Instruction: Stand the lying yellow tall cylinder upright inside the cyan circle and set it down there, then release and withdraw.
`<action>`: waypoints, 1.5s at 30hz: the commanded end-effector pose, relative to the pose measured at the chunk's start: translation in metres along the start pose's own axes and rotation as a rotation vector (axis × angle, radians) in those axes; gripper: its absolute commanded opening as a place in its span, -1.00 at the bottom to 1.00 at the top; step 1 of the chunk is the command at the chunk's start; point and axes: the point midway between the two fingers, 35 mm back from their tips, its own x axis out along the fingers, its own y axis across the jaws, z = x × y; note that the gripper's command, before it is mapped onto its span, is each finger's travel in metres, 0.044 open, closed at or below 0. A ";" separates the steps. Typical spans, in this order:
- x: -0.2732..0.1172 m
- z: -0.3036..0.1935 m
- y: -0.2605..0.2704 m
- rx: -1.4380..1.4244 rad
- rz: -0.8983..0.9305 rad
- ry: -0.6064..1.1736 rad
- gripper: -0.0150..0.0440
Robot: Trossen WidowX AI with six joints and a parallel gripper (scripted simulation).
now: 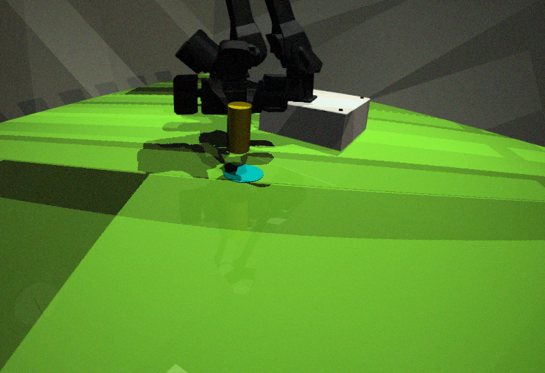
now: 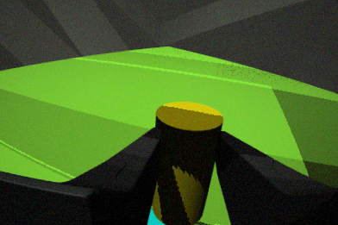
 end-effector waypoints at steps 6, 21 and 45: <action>0.001 -0.013 0.006 -0.002 0.003 -0.003 -0.14; 0.001 -0.033 0.010 0.002 0.001 0.000 -0.14; 0.000 -0.038 0.010 0.004 0.000 0.001 0.75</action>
